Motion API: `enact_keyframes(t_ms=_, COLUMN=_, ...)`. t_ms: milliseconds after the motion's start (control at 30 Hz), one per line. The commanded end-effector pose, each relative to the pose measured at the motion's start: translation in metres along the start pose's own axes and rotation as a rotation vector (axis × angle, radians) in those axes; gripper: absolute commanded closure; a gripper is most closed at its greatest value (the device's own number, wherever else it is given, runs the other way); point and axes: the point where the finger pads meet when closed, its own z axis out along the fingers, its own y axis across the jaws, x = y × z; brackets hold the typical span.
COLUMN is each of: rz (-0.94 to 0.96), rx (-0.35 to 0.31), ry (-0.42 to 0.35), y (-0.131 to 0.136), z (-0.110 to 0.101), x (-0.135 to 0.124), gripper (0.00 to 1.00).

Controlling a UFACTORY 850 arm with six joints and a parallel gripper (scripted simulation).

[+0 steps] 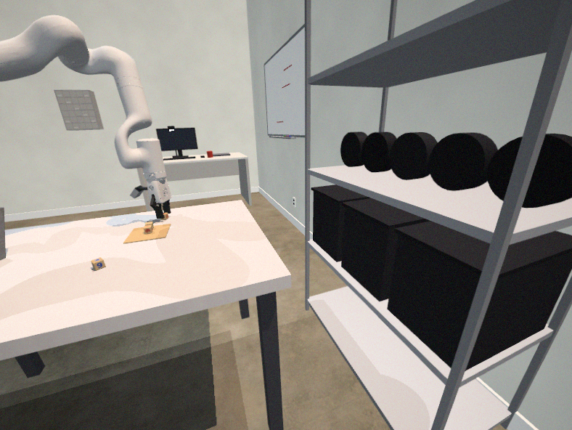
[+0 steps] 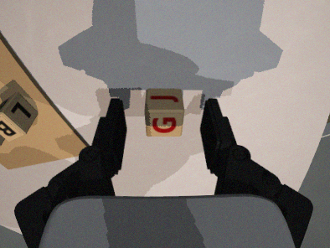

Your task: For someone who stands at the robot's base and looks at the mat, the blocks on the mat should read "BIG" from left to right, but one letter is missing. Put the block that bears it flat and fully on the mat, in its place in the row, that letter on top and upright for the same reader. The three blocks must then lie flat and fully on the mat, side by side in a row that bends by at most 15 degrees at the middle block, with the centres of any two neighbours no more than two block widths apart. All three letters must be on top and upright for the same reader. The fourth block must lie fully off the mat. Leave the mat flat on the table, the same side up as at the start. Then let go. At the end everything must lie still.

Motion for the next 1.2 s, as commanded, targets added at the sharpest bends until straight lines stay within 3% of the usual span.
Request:
enact_keyframes(t_ms=0, rz=0.0, rx=-0.002, ry=-0.002, y=0.0006, z=0.0053, x=-0.0009, gripper=0.37)
enact_keyframes(t_ms=1167, rz=0.0, rx=-0.002, ry=-0.002, y=0.0006, z=0.009, x=-0.0009, gripper=0.37)
